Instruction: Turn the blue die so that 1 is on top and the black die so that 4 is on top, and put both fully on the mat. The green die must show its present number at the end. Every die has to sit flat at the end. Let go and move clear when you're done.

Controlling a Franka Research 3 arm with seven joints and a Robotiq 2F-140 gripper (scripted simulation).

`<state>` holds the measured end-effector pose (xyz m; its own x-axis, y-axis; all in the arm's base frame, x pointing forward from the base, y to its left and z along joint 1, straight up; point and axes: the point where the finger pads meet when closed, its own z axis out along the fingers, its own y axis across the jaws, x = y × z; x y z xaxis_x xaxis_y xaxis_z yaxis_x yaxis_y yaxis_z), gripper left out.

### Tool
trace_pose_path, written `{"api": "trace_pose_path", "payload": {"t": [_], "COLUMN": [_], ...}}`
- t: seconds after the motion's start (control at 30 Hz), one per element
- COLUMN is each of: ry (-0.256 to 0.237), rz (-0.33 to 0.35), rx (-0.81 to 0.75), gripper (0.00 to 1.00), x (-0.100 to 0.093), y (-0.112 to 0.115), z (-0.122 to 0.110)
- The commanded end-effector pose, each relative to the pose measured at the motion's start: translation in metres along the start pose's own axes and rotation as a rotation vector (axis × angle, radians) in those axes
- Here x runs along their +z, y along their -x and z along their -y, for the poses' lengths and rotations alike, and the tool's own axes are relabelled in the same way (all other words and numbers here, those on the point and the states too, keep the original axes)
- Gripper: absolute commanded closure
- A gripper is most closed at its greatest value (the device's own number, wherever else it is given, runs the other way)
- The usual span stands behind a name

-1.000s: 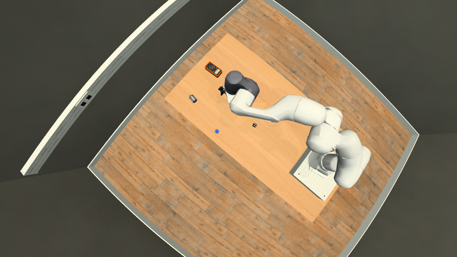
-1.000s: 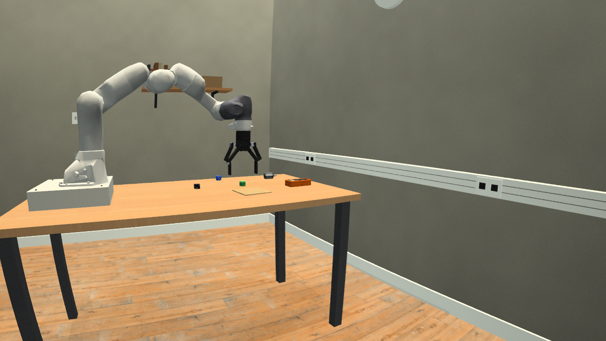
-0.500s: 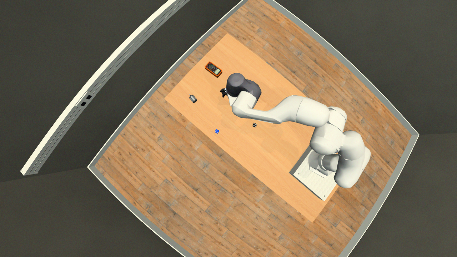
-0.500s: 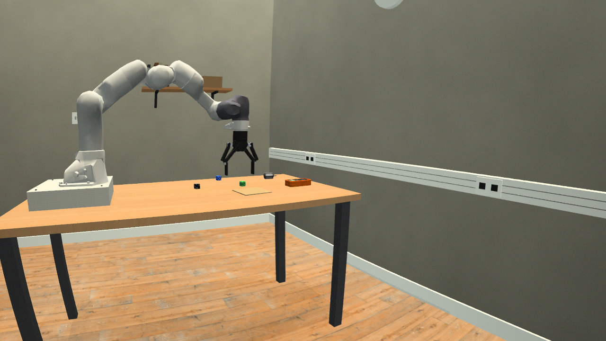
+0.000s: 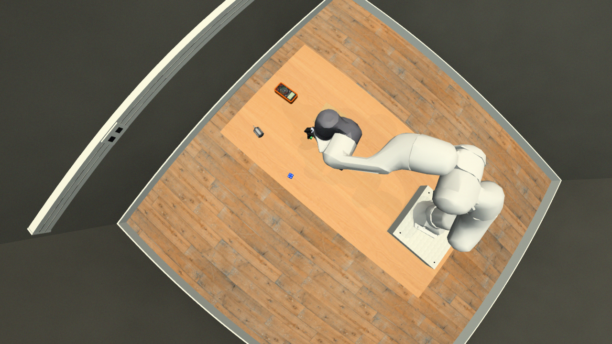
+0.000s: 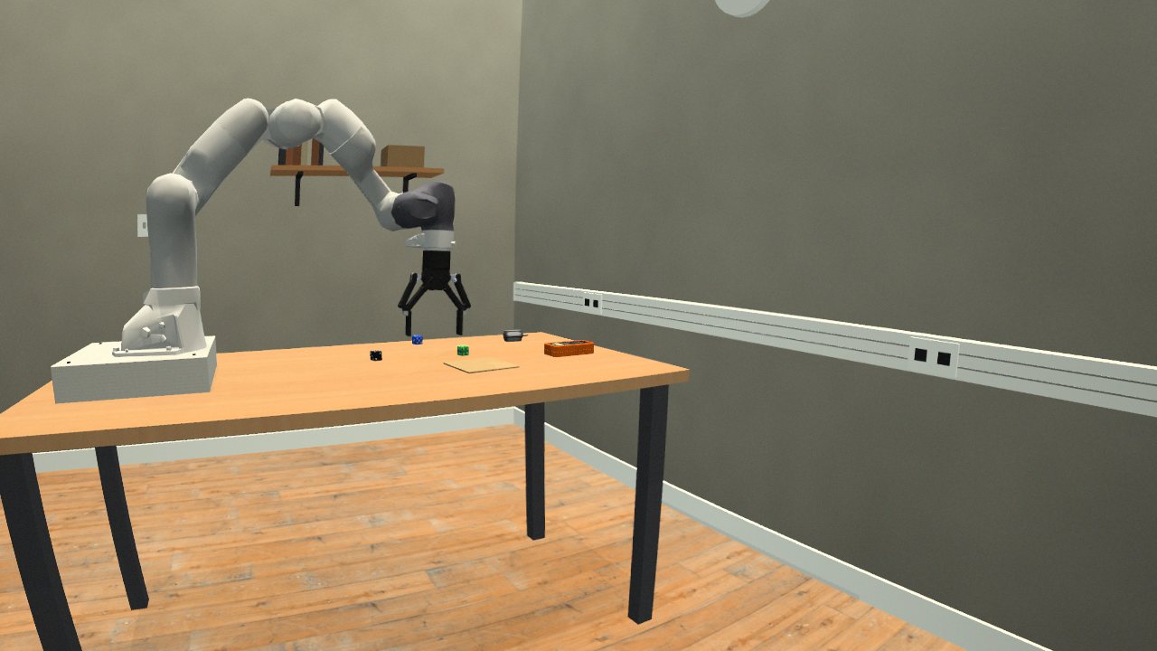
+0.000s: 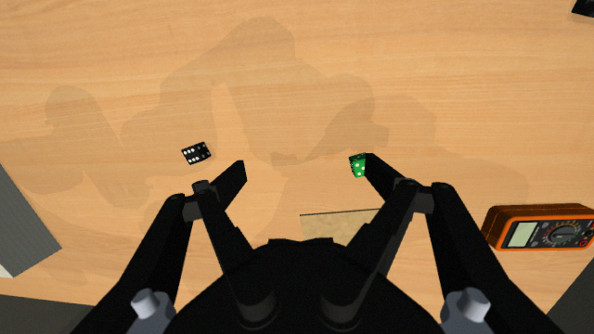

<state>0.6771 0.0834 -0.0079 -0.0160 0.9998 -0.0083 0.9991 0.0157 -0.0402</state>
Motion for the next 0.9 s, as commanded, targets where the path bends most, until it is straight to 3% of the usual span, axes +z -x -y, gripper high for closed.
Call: {"api": "trace_pose_path", "payload": {"t": [0.0, 0.1, 0.57, 0.87], "ry": [0.042, 0.042, 0.042, 0.042], "rz": [-0.01, -0.01, -0.01, -0.01], "rx": [0.019, 0.019, 0.019, 0.019], "gripper": [0.0, 0.0, 0.0, 0.0], "x": [-0.003, -0.002, 0.002, 0.003], "y": [-0.006, -0.007, -0.019, -0.022], "z": [0.012, 0.02, 0.121, 0.147]}}
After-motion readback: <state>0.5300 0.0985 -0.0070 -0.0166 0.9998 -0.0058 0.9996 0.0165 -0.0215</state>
